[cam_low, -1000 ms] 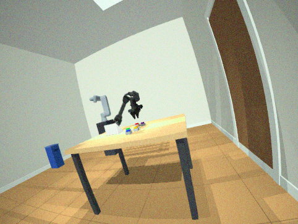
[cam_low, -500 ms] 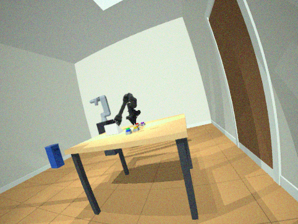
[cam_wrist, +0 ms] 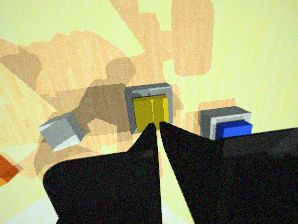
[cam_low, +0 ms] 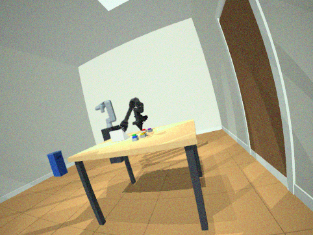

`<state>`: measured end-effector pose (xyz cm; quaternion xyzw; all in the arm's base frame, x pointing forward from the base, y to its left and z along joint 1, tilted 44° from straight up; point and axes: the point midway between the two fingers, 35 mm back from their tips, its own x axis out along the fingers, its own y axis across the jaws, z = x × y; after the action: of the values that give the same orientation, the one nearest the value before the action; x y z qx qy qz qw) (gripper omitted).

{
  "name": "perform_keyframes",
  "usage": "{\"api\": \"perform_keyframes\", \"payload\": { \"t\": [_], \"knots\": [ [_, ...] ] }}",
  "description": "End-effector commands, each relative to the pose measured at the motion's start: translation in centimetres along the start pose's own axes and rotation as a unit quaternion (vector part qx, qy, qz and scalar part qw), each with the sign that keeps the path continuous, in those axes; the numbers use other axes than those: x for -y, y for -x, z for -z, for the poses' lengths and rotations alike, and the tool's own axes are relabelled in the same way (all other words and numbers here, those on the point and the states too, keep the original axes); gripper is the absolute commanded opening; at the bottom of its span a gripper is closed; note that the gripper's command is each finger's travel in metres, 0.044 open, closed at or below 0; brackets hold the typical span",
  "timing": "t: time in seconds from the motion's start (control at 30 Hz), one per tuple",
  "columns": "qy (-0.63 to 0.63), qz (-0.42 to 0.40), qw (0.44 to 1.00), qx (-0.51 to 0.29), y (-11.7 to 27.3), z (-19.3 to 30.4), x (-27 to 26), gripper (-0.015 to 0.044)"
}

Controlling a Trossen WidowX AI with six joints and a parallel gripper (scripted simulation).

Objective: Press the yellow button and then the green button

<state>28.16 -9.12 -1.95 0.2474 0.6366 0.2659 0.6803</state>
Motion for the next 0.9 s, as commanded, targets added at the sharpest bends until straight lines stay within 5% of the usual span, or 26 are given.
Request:
{"api": "perform_keyframes", "payload": {
  "t": [0.0, 0.87],
  "knots": [
    [-0.001, -0.002, 1.000, 0.001, -0.5, -0.1, -0.1, 0.0020],
    [-0.001, -0.003, 1.000, 0.002, -3.2, -0.1, -0.1, 0.0020]
  ]
}}
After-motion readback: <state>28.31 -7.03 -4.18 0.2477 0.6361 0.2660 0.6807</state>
